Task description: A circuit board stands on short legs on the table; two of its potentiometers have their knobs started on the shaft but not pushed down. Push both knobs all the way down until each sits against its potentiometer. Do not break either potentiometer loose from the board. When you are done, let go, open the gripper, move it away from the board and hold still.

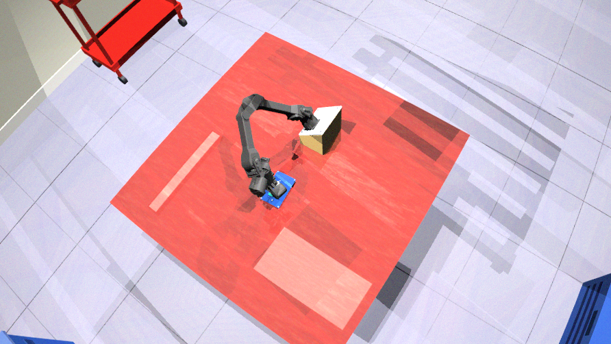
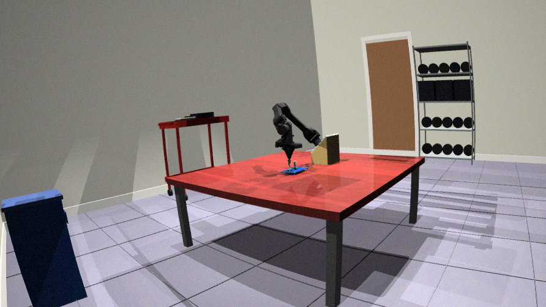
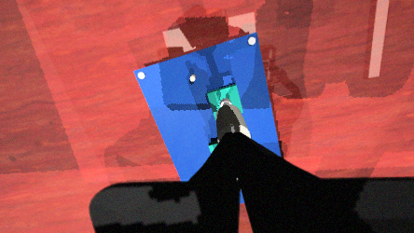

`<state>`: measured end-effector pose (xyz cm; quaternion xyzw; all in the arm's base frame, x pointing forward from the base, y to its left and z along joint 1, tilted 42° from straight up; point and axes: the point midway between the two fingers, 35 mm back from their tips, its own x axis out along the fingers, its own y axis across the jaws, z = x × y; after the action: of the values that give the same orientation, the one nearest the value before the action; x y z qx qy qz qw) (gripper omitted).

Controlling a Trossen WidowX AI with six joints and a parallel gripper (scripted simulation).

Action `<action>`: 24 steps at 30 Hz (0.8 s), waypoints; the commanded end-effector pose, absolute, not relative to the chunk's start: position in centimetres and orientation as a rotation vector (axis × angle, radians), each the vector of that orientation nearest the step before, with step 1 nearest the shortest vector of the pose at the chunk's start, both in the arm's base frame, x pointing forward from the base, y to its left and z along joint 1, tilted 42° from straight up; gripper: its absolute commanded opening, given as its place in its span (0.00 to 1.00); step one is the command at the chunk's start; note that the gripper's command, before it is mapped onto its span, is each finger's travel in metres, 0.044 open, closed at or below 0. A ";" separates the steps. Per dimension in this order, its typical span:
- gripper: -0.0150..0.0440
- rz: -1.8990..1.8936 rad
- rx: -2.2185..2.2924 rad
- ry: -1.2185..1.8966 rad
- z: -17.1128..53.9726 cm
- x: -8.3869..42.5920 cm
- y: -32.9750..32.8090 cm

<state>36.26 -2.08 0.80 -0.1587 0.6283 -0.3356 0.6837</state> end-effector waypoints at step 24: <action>0.25 -0.758 -0.360 1.405 -0.1 36.3 -3.1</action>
<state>36.16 -2.24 0.45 -0.1630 0.6275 -0.3316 0.6853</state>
